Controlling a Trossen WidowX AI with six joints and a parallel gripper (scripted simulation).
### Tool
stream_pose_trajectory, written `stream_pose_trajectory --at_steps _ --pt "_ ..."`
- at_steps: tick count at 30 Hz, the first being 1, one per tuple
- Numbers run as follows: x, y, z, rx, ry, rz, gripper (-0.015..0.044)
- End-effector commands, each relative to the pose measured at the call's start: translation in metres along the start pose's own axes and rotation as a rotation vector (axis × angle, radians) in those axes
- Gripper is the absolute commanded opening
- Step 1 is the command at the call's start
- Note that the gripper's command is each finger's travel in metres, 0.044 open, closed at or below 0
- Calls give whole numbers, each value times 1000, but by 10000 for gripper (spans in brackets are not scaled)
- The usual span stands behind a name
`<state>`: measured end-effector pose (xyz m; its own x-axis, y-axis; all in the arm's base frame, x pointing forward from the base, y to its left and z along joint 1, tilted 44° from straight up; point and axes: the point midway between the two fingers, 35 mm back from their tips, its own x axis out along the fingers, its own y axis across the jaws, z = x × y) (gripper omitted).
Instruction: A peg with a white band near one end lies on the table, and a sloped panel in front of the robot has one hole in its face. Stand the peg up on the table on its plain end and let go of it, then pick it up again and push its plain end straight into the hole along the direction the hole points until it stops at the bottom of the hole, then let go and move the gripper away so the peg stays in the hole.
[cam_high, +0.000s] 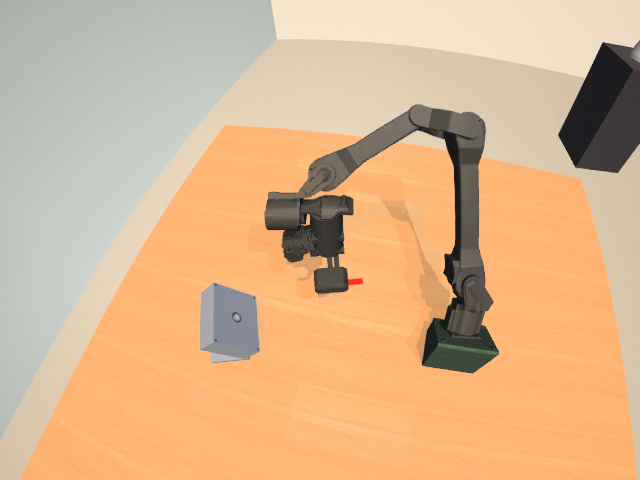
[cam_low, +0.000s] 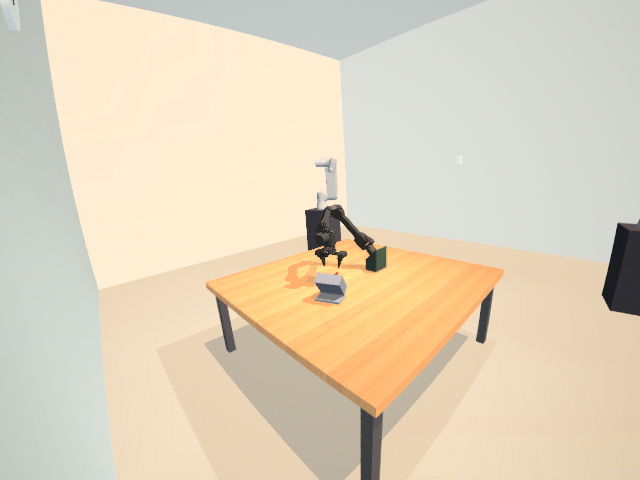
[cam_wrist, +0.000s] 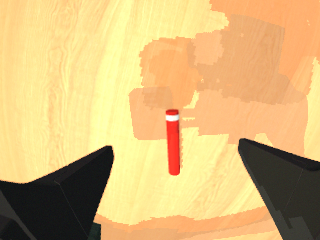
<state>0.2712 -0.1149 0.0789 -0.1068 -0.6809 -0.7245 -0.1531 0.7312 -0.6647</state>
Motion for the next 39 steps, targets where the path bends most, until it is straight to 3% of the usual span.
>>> stream_pose_trajectory --at_steps 1,39 --pt "8 0 -1 -4 8 -3 440" --pt "66 -1 -4 -4 10 -9 440"
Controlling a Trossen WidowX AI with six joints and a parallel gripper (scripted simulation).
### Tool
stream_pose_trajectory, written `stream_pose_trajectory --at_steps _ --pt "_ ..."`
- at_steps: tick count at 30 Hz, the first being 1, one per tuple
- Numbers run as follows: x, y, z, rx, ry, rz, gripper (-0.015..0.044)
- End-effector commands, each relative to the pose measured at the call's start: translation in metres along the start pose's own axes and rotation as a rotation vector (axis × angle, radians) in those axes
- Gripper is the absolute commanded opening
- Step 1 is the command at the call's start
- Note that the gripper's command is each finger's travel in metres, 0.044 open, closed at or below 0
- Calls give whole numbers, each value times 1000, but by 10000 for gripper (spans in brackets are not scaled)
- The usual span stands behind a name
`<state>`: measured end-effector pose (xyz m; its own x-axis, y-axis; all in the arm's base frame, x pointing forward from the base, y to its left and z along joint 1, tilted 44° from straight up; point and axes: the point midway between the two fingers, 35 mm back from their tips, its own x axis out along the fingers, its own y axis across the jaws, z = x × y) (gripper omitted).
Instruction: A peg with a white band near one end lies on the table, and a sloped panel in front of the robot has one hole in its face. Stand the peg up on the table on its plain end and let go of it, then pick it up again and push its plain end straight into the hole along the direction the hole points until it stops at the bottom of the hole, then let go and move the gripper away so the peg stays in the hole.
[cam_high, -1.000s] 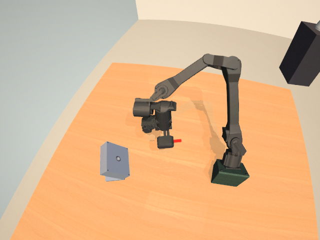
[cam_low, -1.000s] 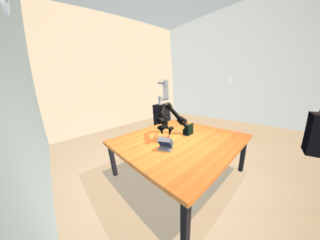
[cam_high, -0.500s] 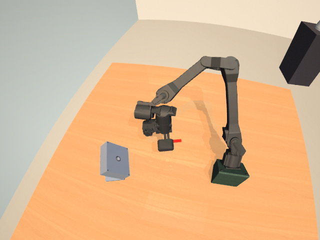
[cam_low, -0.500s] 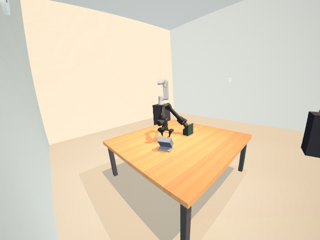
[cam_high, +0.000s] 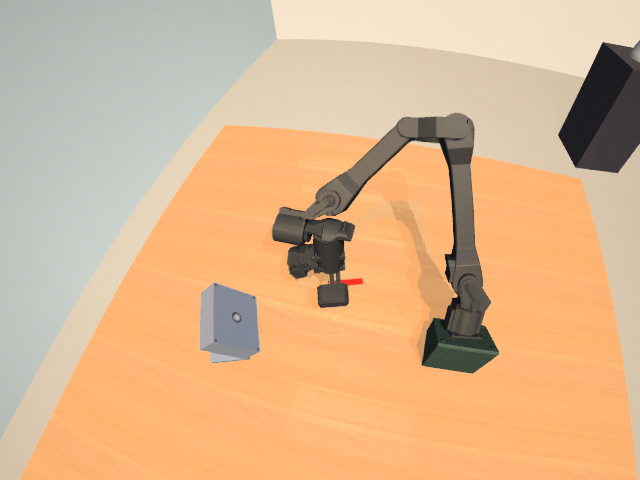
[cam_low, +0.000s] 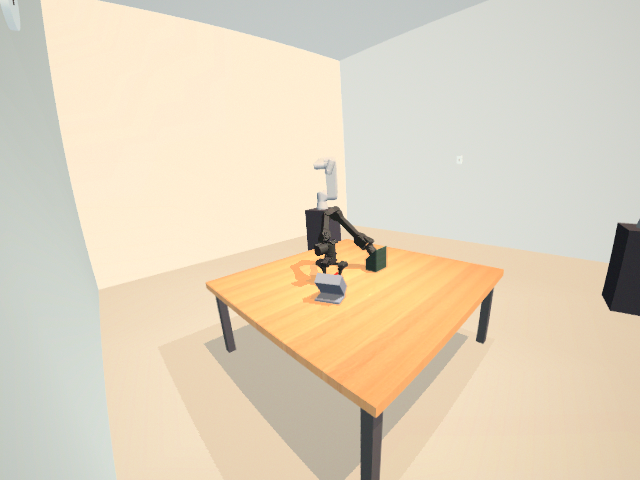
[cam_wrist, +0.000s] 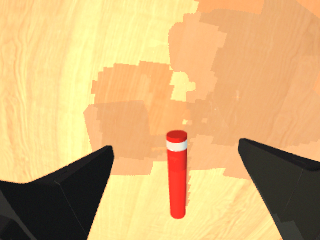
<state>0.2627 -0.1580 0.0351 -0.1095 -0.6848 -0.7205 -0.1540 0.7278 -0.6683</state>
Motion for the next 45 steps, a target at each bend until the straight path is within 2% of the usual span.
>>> stream_pose_trajectory --at_steps 1,13,20,29,45 --pt "4 0 -2 -4 6 -4 414" --pt "4 0 -2 -4 6 -4 110" --pt "4 0 -2 -4 6 -4 110" --pt "4 0 -2 -4 6 -4 50" --pt "-4 0 -5 -2 -99 1 49"
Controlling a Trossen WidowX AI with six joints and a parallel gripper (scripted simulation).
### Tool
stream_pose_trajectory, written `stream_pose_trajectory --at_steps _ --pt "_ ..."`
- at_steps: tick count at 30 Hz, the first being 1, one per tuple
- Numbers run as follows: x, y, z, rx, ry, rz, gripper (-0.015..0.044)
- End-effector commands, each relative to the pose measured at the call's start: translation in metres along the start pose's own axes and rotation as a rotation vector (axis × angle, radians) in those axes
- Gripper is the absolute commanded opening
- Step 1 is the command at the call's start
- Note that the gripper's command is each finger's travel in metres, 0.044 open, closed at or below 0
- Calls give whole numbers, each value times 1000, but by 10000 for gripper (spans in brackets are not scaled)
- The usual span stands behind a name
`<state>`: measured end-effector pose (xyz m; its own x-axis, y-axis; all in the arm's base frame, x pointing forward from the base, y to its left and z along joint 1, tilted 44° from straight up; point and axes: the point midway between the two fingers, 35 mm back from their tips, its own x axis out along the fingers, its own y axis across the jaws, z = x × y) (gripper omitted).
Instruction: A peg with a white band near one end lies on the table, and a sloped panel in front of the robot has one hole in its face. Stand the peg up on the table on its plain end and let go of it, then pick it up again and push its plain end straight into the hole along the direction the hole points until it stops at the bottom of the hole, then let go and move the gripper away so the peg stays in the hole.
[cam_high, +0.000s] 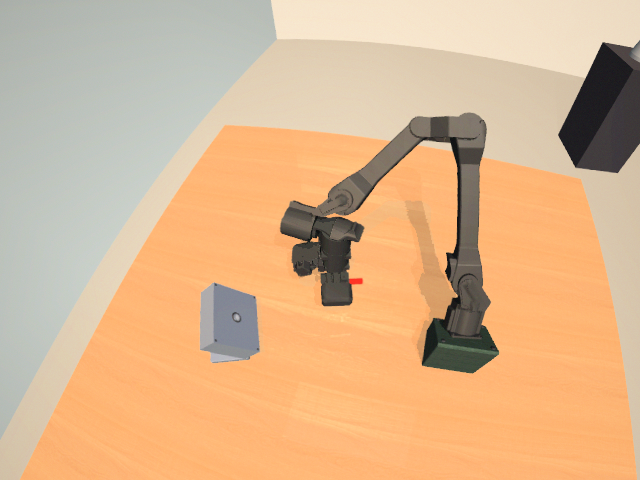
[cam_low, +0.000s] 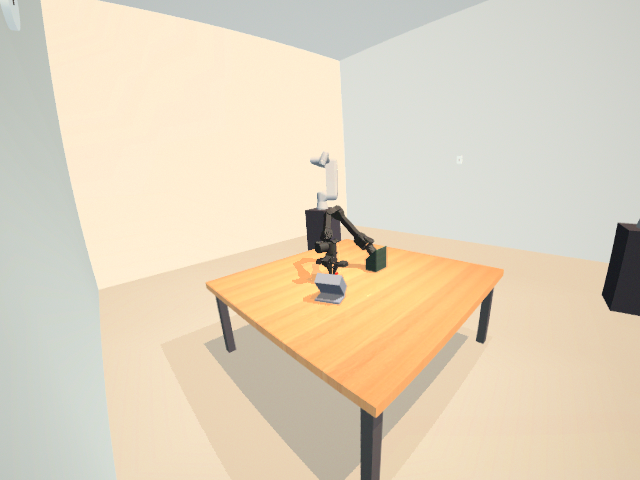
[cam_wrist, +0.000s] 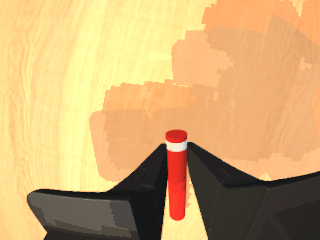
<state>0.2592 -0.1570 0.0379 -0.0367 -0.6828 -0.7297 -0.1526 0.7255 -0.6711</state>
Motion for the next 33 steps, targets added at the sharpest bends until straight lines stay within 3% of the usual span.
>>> stream_pose_trajectory --at_steps 1,33 --pt "-2 1 -2 -3 -34 5 49" --pt "-19 1 -15 -6 -311 6 49"
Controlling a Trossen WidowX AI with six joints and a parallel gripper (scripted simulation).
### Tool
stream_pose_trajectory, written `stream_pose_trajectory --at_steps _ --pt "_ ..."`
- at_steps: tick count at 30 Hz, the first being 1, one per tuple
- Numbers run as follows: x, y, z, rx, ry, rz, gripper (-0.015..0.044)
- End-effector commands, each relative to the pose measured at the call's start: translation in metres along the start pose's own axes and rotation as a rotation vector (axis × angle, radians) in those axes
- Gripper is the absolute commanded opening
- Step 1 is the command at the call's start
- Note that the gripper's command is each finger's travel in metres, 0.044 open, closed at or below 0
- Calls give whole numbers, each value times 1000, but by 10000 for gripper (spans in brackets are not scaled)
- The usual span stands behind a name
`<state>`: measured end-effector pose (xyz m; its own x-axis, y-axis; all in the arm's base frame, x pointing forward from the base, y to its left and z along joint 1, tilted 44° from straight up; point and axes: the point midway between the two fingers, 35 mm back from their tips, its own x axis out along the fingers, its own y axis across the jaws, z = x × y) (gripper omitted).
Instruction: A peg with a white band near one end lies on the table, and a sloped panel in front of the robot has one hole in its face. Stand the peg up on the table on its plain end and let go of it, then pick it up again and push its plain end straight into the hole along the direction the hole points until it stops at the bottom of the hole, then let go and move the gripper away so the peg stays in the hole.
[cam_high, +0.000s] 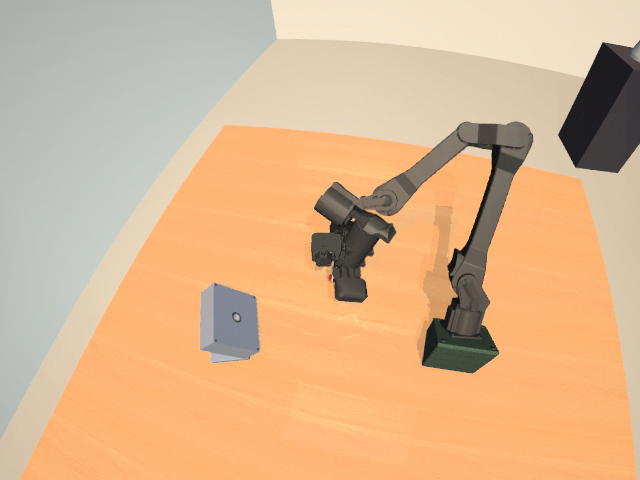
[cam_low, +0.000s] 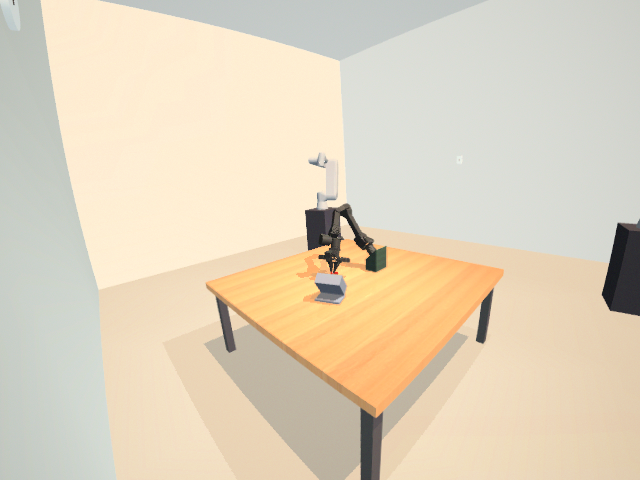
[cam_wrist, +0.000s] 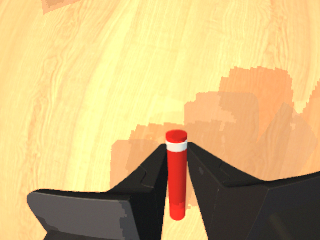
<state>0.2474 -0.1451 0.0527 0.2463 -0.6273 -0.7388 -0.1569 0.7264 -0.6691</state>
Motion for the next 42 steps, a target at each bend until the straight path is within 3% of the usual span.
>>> stream_pose_trajectory --at_steps 1,42 --pt "-2 1 -2 -1 -30 3 49" --pt "-23 0 -20 -5 -385 3 49"
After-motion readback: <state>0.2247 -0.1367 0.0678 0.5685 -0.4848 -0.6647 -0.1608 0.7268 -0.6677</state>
